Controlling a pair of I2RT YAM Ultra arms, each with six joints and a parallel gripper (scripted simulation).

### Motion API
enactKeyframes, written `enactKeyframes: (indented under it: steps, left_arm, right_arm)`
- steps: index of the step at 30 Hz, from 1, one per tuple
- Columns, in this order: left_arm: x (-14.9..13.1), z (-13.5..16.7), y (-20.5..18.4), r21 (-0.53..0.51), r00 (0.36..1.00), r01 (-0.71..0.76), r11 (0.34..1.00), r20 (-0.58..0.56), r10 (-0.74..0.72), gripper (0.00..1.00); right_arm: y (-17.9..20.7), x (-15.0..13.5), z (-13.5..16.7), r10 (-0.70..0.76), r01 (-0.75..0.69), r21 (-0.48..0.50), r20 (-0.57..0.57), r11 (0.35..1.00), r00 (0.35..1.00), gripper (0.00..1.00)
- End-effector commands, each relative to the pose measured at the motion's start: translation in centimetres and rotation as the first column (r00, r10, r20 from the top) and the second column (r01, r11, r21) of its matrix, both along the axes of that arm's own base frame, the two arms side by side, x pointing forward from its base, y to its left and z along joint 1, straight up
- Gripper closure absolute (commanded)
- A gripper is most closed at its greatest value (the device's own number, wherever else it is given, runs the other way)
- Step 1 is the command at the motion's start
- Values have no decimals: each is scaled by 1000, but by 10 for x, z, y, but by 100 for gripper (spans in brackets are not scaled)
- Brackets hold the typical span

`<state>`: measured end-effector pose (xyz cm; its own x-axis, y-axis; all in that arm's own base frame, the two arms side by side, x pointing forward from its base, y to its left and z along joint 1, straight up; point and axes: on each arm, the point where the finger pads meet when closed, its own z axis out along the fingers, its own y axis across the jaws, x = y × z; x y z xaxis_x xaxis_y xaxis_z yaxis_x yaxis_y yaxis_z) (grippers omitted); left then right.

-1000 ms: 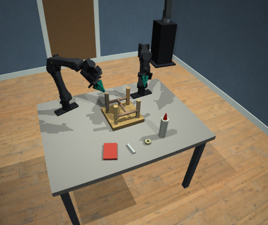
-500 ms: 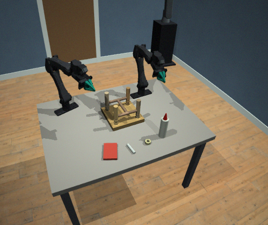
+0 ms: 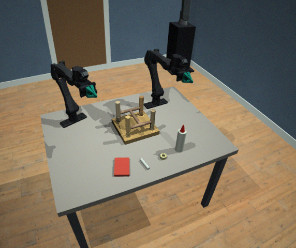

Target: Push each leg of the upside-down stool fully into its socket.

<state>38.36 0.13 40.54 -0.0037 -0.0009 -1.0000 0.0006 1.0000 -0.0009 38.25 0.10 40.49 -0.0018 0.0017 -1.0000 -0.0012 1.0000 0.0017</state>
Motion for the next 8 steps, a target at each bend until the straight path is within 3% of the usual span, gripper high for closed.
enactKeyframes:
  steps: [1,8]
  left_arm:
    - [-12,31,6,-6,997,-23,1000,76,23,100]
    - [-9,28,3,-5,998,-14,1000,66,14,100]
  right_arm:
    - [-7,-11,29,-25,25,4,56,1000,998,100]
    - [-1,-11,25,-8,7,3,50,1000,999,100]
